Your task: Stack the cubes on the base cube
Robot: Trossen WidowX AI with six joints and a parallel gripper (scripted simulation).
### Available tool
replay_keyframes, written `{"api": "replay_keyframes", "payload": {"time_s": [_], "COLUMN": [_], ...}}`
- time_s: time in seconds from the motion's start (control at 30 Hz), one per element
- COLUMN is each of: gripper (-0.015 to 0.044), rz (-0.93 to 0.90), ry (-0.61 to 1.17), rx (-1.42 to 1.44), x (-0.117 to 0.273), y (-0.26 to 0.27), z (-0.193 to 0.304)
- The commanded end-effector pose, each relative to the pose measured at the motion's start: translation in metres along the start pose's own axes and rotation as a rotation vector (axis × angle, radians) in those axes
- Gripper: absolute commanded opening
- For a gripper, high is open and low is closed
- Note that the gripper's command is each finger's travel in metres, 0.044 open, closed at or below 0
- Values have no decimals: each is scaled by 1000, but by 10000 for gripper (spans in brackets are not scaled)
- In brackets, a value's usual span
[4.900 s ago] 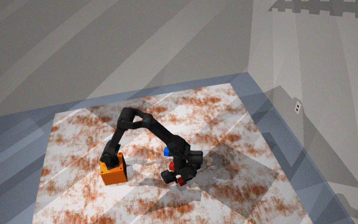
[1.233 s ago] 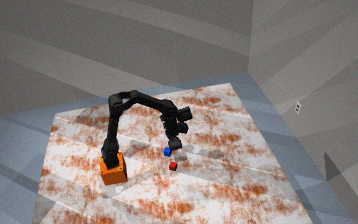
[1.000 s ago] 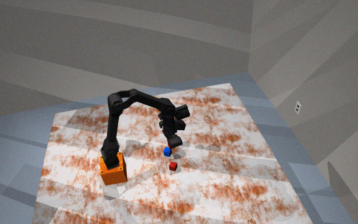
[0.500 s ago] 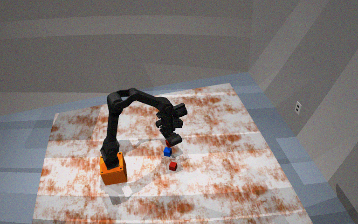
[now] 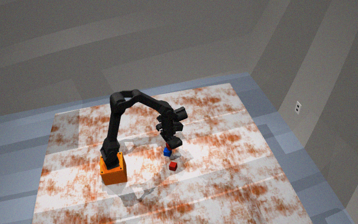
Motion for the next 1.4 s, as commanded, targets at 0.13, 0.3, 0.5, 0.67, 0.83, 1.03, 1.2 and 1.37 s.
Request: {"api": "replay_keyframes", "payload": {"time_s": [0.13, 0.3, 0.5, 0.67, 0.83, 1.03, 1.2, 1.37], "gripper": [105, 105, 105, 105, 205, 205, 205, 205], "rz": [-3, -3, -3, -3, -3, -2, 0, 0], "ry": [-5, -5, -5, -5, -5, -4, -3, -3], "rx": [4, 2, 2, 2, 2, 1, 0, 0], "x": [-3, -5, -5, -5, -5, -3, 6, 12], "y": [0, 0, 0, 0, 0, 0, 0, 0], "z": [-1, -1, -1, -1, -1, 0, 0, 0]}}
Point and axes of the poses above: the point midway between the two fingers, 35 mm back from their tips, its own x axis back along the fingers, its own y axis across the jaws, z = x × y, the point moved 4 cm from there along x, back along the fingers, and after that the axes turned 6 degrees about x, right-handed, at the moved point
